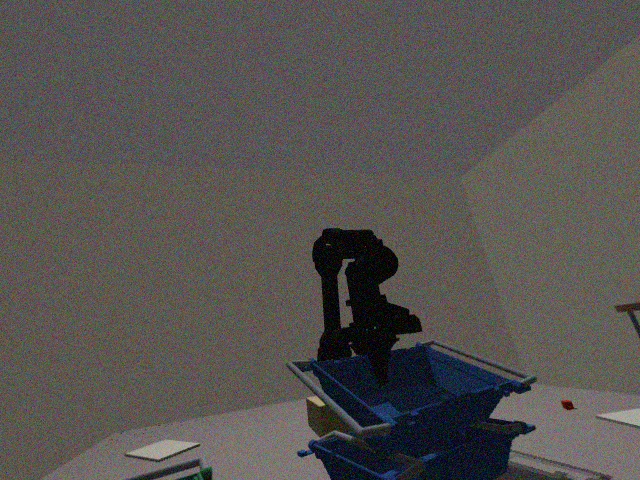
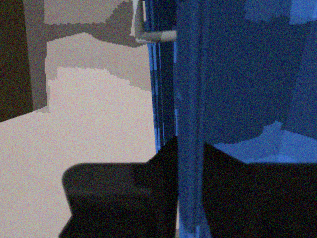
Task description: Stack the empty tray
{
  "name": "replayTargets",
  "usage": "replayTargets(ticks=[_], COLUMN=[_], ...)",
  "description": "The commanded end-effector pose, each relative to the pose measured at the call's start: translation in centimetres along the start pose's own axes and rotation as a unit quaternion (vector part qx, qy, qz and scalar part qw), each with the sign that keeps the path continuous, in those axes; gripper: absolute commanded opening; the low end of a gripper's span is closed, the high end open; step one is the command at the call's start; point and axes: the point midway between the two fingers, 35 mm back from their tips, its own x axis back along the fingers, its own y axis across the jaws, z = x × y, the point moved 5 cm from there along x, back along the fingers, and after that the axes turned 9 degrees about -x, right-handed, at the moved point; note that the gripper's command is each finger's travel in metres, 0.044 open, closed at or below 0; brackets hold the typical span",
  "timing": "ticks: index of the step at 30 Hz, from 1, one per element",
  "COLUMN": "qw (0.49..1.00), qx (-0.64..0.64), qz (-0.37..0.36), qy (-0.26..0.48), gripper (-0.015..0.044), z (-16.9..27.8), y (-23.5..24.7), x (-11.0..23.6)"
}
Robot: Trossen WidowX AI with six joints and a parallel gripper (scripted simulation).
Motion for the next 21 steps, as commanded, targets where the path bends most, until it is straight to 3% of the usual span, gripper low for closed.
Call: replayTargets(ticks=[1, 21], qw=[1.0, 1.0], qx=[0.002, 0.002], qz=[-0.009, -0.009], qy=[0.002, 0.002], gripper=[0.0, 0.0], z=[0.05, 0.11], y=[0.36, 0.74], x=[-0.43, -1.14])
